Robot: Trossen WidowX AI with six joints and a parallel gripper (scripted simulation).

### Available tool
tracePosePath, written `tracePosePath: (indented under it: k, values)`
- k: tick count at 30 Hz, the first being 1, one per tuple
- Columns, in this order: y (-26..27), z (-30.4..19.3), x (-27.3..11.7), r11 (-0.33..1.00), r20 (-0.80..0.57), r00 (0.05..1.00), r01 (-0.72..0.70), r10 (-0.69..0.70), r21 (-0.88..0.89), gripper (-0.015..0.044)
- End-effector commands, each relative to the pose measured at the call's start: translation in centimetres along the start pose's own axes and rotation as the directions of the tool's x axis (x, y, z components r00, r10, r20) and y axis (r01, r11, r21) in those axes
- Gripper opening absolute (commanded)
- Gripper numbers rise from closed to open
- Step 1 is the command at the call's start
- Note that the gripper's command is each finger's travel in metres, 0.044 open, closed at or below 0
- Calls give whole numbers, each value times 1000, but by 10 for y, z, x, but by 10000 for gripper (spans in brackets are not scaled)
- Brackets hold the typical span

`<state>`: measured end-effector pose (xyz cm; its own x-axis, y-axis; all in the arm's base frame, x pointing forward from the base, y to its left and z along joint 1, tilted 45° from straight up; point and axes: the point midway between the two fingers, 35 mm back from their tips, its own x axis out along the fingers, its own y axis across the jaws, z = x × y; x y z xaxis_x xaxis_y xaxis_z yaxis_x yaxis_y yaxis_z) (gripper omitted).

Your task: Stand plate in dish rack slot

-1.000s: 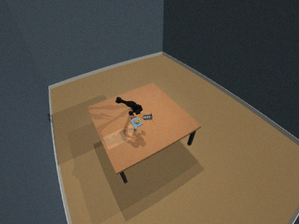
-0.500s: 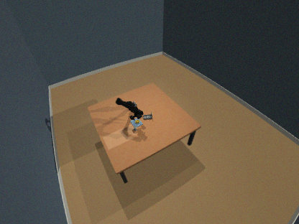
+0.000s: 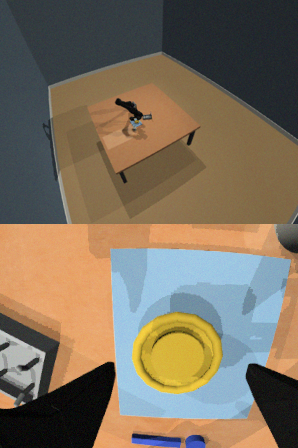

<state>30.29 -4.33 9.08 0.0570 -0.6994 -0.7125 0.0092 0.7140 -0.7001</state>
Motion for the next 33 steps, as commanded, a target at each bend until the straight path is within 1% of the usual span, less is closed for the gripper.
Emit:
tracePosePath:
  k: [1, 20, 21, 22, 28, 33]
  values:
    - [0, -1, 8, 1000, -1, 1000, 6, -6, -7, 400]
    - [0, -4, 36, 1000, -1, 1000, 9, -9, -7, 400]
    - [0, -4, 36, 1000, -1, 1000, 9, -9, -7, 374]
    - [0, -4, 36, 1000, -1, 1000, 9, -9, -7, 367]
    - [0, -4, 36, 1000, -1, 1000, 9, -9, -7, 367]
    - [0, -4, 36, 1000, -1, 1000, 9, -9, -7, 334]
